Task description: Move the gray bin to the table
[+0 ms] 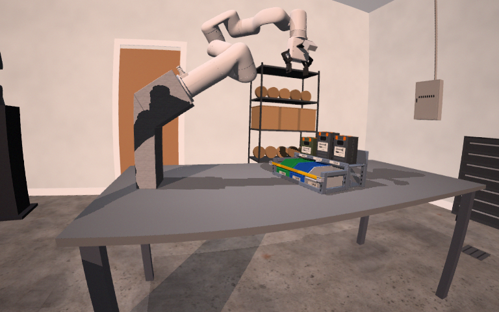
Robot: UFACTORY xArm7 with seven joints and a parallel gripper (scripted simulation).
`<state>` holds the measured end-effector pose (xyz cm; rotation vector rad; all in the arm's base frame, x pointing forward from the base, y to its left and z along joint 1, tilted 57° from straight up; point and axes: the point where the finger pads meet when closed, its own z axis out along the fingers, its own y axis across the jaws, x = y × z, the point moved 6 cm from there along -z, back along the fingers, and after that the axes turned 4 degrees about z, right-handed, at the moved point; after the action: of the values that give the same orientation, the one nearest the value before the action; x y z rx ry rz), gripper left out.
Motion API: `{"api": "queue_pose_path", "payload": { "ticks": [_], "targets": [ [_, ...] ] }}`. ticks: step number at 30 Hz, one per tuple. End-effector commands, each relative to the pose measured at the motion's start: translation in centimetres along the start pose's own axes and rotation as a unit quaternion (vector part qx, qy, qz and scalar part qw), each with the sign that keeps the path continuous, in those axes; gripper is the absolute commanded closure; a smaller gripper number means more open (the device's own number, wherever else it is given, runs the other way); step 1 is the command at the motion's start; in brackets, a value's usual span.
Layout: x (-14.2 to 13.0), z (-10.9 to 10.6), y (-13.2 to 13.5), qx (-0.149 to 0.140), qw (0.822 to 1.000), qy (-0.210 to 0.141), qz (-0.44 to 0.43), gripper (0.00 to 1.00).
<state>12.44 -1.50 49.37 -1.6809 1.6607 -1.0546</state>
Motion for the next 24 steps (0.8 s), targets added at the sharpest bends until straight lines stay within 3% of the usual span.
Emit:
{"api": "queue_pose_path", "payload": {
  "ticks": [1,24],
  "targets": [
    [0.0,-0.1,-0.1,0.001,1.0,0.001,-0.001,0.0],
    [1.2,-0.1,0.8,0.002,1.0,0.0,-0.001,0.0]
  ]
}}
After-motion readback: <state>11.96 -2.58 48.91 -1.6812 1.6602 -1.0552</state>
